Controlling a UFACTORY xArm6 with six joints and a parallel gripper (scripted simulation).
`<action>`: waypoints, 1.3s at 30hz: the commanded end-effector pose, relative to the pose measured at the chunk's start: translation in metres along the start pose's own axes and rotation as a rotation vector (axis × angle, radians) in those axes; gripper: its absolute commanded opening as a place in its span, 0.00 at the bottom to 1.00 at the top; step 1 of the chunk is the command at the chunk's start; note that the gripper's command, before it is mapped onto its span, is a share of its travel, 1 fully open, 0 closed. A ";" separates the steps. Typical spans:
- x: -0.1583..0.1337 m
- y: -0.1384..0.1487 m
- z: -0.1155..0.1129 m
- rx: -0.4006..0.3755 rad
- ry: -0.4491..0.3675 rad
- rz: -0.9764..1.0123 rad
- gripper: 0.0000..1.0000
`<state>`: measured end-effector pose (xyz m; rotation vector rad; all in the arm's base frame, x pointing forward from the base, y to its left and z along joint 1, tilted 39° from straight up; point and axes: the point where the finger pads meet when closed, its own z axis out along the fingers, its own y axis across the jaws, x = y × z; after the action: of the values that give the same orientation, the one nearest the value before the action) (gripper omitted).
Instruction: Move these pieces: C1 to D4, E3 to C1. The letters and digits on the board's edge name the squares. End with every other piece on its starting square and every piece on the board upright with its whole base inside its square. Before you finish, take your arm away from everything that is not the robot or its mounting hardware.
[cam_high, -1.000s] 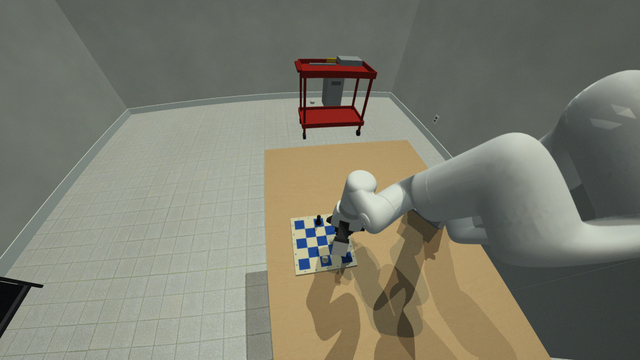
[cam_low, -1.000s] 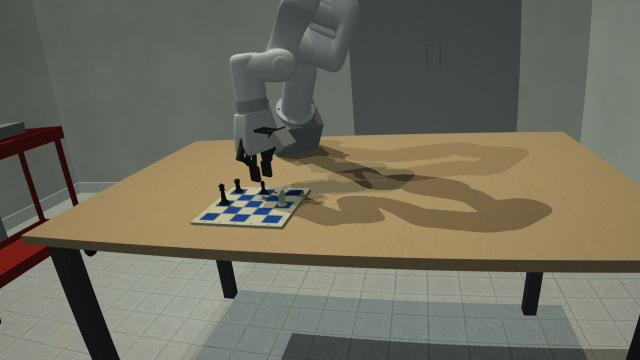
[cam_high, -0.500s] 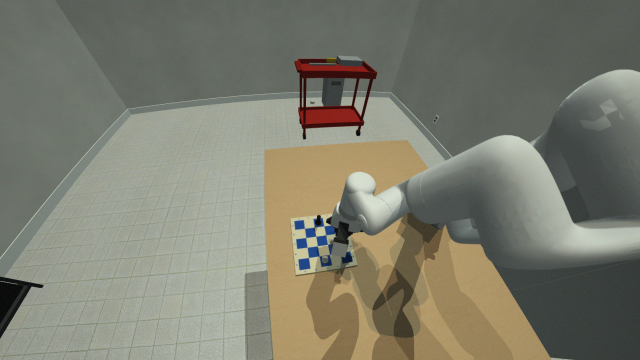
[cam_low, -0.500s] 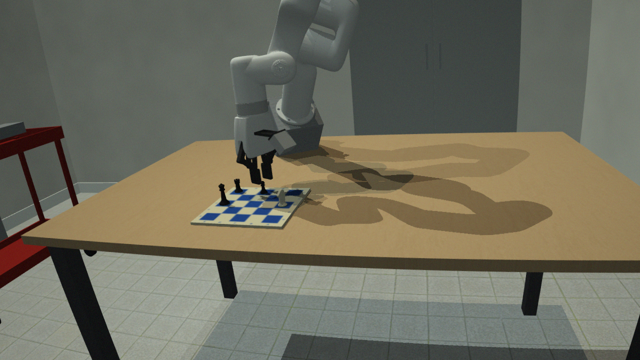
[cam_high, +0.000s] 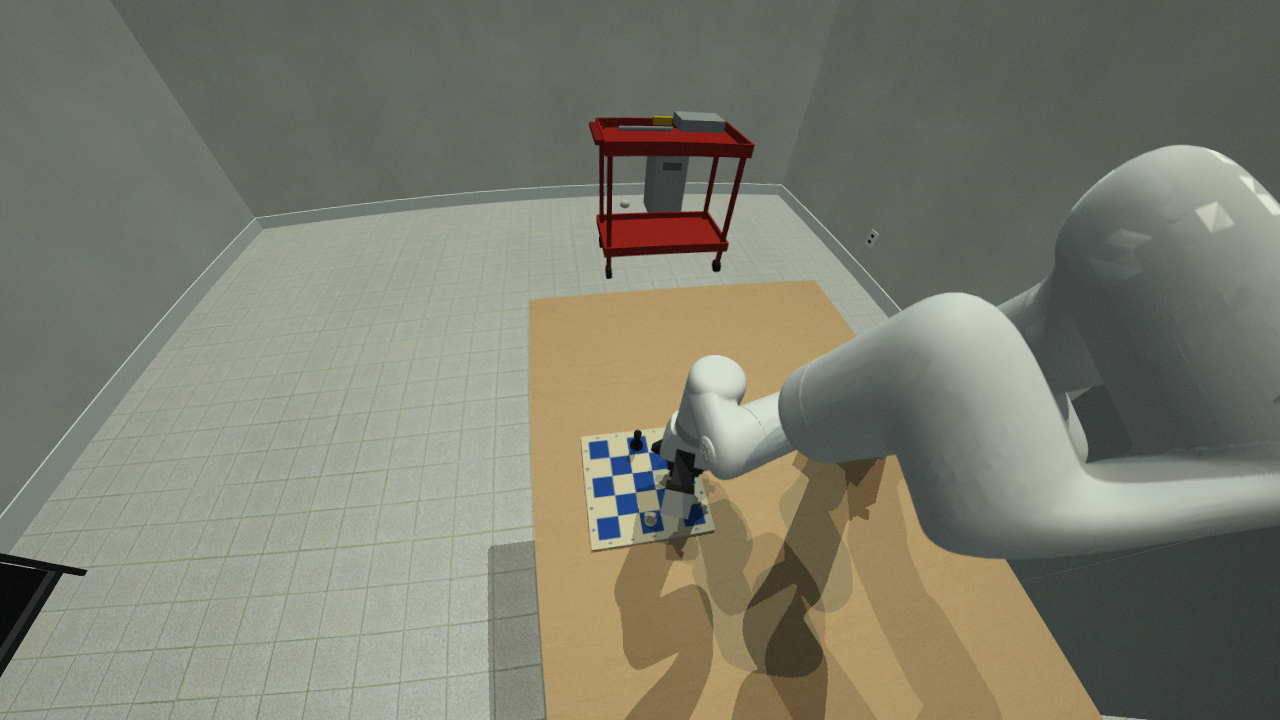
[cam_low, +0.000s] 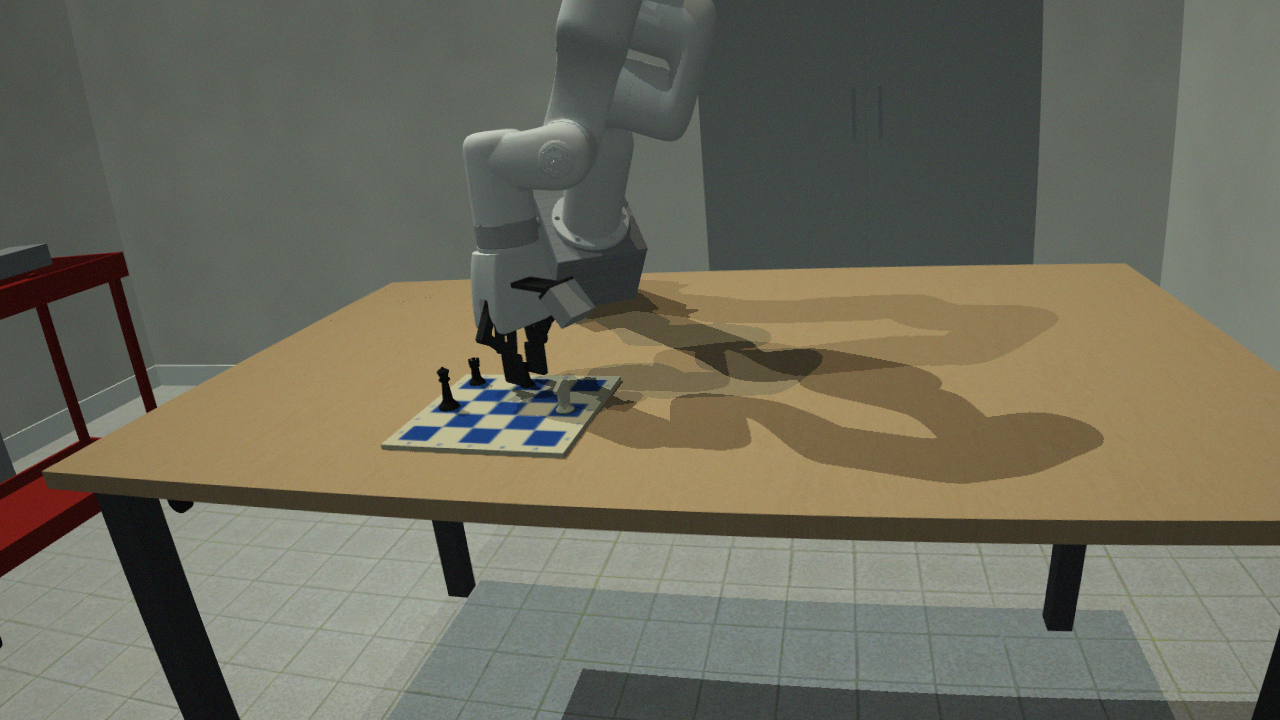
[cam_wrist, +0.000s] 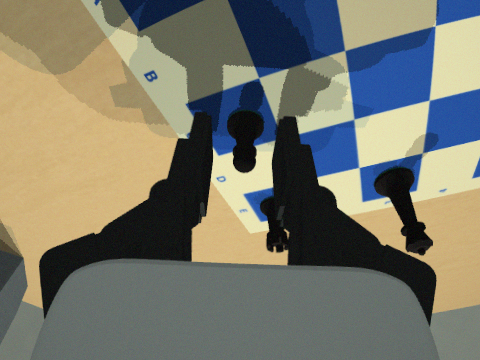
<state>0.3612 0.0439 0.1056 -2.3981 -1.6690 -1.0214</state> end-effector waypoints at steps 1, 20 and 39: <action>0.000 0.001 0.005 -0.006 0.003 -0.001 0.34; 0.000 0.001 0.005 -0.006 0.003 -0.001 0.34; 0.000 0.001 0.005 -0.006 0.003 -0.001 0.00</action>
<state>0.3642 0.0457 0.1019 -2.3974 -1.6687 -1.0291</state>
